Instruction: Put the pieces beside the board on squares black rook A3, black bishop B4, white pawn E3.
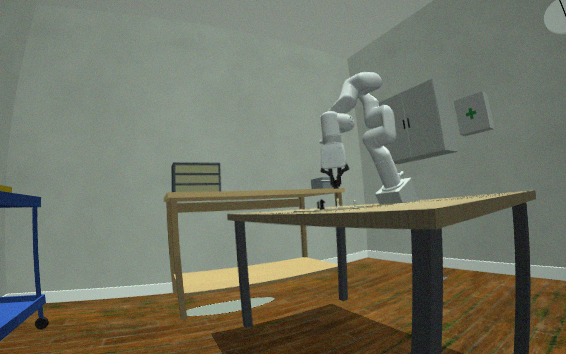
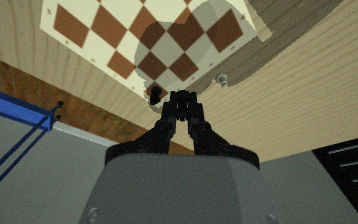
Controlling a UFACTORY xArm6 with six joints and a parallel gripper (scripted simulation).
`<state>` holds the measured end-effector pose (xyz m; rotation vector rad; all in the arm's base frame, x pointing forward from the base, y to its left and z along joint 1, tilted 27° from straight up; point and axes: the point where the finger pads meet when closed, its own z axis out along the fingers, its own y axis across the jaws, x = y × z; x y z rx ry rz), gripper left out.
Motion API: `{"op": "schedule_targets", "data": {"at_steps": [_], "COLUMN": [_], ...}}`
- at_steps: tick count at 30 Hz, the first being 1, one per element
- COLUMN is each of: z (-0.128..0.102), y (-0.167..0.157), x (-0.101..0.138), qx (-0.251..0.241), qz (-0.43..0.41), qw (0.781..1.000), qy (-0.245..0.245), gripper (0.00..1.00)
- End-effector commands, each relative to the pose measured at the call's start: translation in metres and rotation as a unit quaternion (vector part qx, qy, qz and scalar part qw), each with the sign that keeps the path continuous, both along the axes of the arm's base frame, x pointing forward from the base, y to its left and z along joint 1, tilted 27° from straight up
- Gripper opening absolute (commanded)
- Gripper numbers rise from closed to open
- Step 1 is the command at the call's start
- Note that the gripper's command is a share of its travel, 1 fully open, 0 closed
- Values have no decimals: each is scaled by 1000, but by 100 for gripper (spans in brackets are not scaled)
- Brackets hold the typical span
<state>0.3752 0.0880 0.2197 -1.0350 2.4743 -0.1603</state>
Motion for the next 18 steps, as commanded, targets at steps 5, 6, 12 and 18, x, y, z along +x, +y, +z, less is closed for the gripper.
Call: {"op": "schedule_targets", "data": {"at_steps": [5, 6, 12, 18], "z": [-36, -40, -54, -64], "y": [4, 4, 6, 7], "x": [20, 23, 30, 35], "qx": [0, 0, 0, 0], "qz": [0, 0, 0, 0], "qw": [1000, 1000, 1000, 1000], "qy": [-1, -1, -1, -1], "gripper": [0, 0, 0, 0]}}
